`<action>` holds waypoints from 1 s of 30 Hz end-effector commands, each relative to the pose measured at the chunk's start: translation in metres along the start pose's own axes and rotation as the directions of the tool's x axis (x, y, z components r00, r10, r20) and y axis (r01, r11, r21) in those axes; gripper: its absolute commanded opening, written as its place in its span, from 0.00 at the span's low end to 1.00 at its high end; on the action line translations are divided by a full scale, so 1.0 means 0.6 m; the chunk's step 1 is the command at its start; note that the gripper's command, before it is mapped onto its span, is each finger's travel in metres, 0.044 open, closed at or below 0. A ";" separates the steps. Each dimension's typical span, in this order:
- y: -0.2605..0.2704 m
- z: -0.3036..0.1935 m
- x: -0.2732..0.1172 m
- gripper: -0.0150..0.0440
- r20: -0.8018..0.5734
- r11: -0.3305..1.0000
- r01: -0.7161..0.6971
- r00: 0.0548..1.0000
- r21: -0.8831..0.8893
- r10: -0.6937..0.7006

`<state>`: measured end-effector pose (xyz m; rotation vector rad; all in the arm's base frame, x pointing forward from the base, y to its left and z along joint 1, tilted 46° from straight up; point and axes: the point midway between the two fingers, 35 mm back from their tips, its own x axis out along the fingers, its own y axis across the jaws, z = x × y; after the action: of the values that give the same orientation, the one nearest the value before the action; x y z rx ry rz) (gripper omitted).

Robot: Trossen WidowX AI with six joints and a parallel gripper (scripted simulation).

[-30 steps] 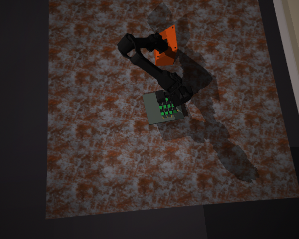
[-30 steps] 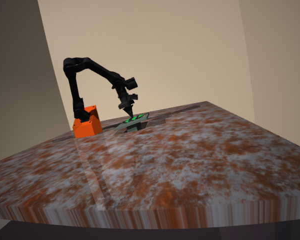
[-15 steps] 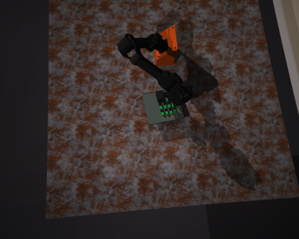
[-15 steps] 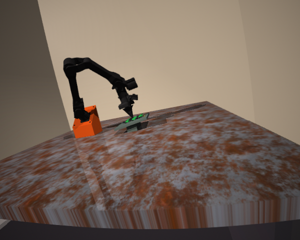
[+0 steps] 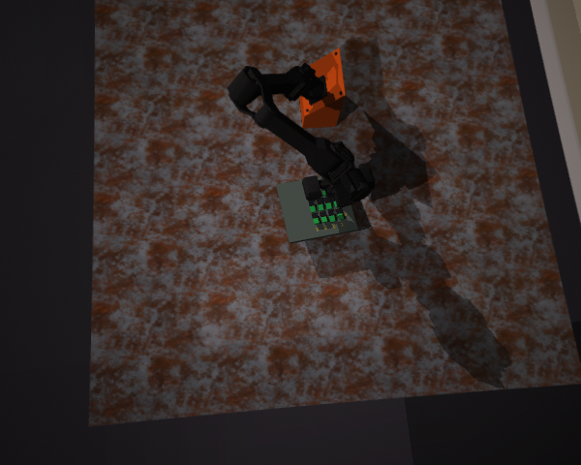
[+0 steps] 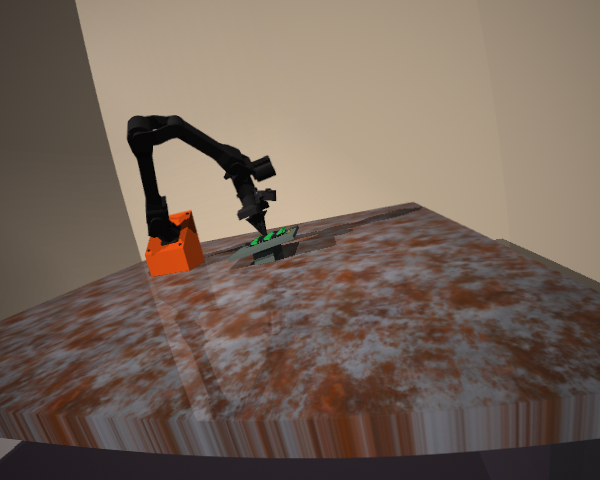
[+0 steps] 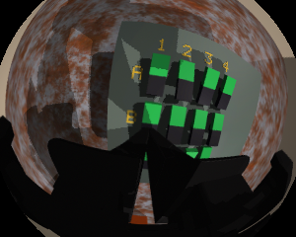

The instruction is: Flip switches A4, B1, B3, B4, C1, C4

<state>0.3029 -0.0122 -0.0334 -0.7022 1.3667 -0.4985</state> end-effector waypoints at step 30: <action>-0.079 0.001 -0.035 0.25 0.000 1.000 0.006 1.000 -0.005 -0.006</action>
<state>0.3045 -0.0246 0.0191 -0.7021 1.3631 -0.4967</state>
